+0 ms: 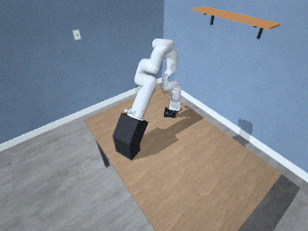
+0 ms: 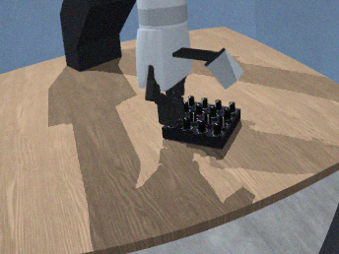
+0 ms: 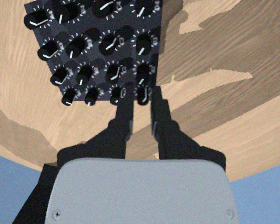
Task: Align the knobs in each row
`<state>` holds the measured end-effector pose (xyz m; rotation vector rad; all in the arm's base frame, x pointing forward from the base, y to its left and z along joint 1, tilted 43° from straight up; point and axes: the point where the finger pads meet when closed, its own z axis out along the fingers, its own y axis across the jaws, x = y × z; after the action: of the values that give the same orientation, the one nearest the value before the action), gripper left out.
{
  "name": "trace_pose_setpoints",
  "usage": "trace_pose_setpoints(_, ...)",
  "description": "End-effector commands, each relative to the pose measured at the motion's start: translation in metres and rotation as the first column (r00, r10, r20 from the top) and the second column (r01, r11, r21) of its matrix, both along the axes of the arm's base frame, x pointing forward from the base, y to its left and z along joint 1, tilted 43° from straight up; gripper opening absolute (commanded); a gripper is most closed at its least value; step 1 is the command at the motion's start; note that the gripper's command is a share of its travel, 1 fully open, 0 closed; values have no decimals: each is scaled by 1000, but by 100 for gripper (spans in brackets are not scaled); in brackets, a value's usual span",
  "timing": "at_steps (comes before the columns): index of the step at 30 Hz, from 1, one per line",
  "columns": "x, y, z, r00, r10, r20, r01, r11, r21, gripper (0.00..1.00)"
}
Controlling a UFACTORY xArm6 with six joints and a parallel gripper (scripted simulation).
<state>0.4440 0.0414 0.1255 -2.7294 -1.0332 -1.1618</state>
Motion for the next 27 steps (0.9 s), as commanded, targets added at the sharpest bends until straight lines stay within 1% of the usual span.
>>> trace_pose_setpoints(1,0,0,1,1000,0,2,0,1000,0,19)
trace_pose_setpoints(5,0,0,1,1000,0,2,0,1000,0,19)
trace_pose_setpoints(6,0,0,1,1000,0,2,0,1000,0,8)
trace_pose_setpoints(27,0,0,1,1000,0,2,0,1000,0,8)
